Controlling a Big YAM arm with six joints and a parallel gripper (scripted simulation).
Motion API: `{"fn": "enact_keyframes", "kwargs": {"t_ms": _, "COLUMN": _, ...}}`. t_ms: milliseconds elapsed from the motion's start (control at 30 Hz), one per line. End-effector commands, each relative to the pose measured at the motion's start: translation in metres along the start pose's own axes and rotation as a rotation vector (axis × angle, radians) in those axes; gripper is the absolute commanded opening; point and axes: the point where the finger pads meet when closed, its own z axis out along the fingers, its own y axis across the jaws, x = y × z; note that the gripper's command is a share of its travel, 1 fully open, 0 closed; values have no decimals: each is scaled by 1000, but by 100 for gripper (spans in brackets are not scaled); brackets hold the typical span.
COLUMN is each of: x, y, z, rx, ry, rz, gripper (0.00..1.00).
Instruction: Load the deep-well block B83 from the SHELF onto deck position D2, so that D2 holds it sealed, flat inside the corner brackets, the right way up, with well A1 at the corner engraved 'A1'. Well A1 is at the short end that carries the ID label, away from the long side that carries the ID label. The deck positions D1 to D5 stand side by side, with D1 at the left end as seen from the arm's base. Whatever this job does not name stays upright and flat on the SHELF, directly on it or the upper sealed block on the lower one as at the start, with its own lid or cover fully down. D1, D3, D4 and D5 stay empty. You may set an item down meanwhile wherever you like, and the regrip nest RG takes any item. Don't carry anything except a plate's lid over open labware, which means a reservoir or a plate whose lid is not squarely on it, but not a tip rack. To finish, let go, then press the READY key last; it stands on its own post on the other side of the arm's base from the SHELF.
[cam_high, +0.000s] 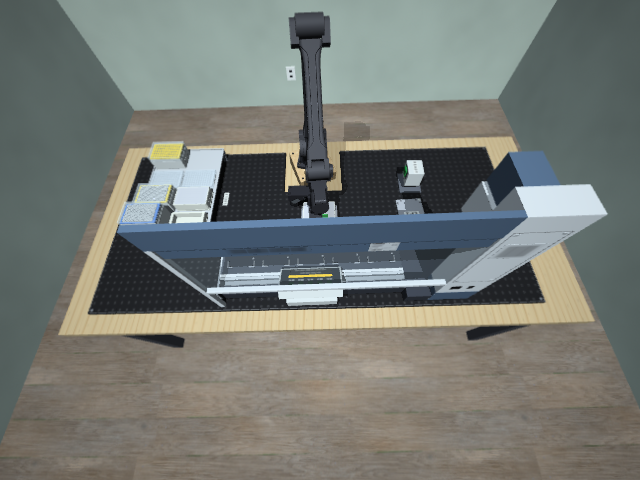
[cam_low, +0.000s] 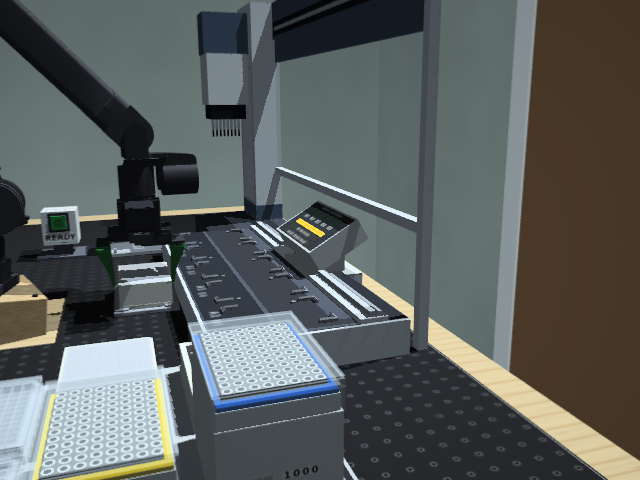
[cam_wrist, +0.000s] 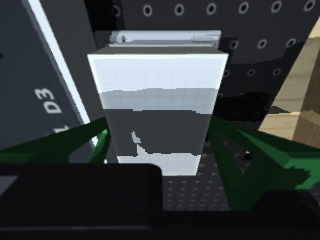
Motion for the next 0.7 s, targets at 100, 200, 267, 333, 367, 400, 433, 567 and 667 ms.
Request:
{"fn": "enact_keyframes", "kwargs": {"t_ms": 100, "x": 2, "y": 15, "z": -7, "rx": -37, "ry": 0, "rz": 0, "gripper": 100}}
{"fn": "enact_keyframes", "kwargs": {"t_ms": 200, "x": 2, "y": 15, "z": -7, "rx": -37, "ry": 0, "rz": 0, "gripper": 100}}
{"fn": "enact_keyframes", "kwargs": {"t_ms": 267, "x": 2, "y": 15, "z": -7, "rx": -37, "ry": 0, "rz": 0, "gripper": 0}}
{"fn": "enact_keyframes", "kwargs": {"t_ms": 333, "x": 2, "y": 15, "z": -7, "rx": -37, "ry": 0, "rz": 0, "gripper": 0}}
{"fn": "enact_keyframes", "kwargs": {"t_ms": 367, "x": 1, "y": 15, "z": -7, "rx": -37, "ry": 0, "rz": 0, "gripper": 0}}
{"fn": "enact_keyframes", "kwargs": {"t_ms": 400, "x": 1, "y": 15, "z": -7, "rx": -37, "ry": 0, "rz": 0, "gripper": 0}}
{"fn": "enact_keyframes", "kwargs": {"t_ms": 433, "x": 1, "y": 15, "z": -7, "rx": -37, "ry": 0, "rz": 0, "gripper": 0}}
{"fn": "enact_keyframes", "kwargs": {"t_ms": 567, "x": 1, "y": 15, "z": -7, "rx": -37, "ry": 0, "rz": 0, "gripper": 0}}
{"fn": "enact_keyframes", "kwargs": {"t_ms": 667, "x": 1, "y": 15, "z": -7, "rx": -37, "ry": 0, "rz": 0, "gripper": 0}}
